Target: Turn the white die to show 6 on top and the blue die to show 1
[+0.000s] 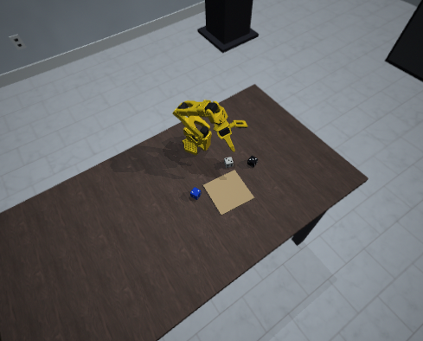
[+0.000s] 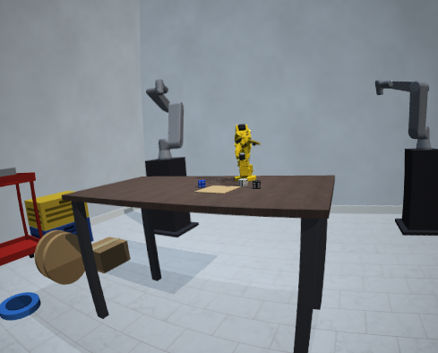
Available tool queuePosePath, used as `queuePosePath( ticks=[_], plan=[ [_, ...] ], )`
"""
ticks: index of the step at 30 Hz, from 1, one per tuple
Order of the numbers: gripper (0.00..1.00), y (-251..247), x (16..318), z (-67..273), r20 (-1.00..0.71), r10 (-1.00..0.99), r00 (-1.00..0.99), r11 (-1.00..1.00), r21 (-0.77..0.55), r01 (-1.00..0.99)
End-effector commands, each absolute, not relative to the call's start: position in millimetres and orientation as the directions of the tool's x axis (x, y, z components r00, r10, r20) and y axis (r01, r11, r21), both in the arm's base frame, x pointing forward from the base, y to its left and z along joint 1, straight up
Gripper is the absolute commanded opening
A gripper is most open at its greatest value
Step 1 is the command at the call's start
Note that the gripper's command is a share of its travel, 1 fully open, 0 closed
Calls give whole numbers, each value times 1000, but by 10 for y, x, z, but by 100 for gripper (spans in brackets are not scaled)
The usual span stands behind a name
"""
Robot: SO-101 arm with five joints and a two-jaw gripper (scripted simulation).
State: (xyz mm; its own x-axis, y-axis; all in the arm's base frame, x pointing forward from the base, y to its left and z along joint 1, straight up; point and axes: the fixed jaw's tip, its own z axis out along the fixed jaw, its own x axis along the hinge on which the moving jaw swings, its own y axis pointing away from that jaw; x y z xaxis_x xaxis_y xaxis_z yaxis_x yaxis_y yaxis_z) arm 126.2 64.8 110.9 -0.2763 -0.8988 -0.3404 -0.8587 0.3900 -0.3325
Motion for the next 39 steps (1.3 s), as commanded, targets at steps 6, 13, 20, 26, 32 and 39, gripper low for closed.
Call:
queuePosePath(
  ticks=[6,13,20,26,32,39],
  plan=[
    [35,670,1272,1059,-293,-914,-281,364,-289,-885],
    [35,657,1244,897,-196,-929,-313,349,-193,-917],
    [35,624,1176,695,-64,-940,-335,339,-63,-939],
    [35,611,1148,635,-22,-941,-337,338,-21,-941],
    [35,623,1181,645,-22,-946,-324,325,-22,-946],
    [35,623,1181,645,-22,-946,-324,325,-22,-946]
  ],
)
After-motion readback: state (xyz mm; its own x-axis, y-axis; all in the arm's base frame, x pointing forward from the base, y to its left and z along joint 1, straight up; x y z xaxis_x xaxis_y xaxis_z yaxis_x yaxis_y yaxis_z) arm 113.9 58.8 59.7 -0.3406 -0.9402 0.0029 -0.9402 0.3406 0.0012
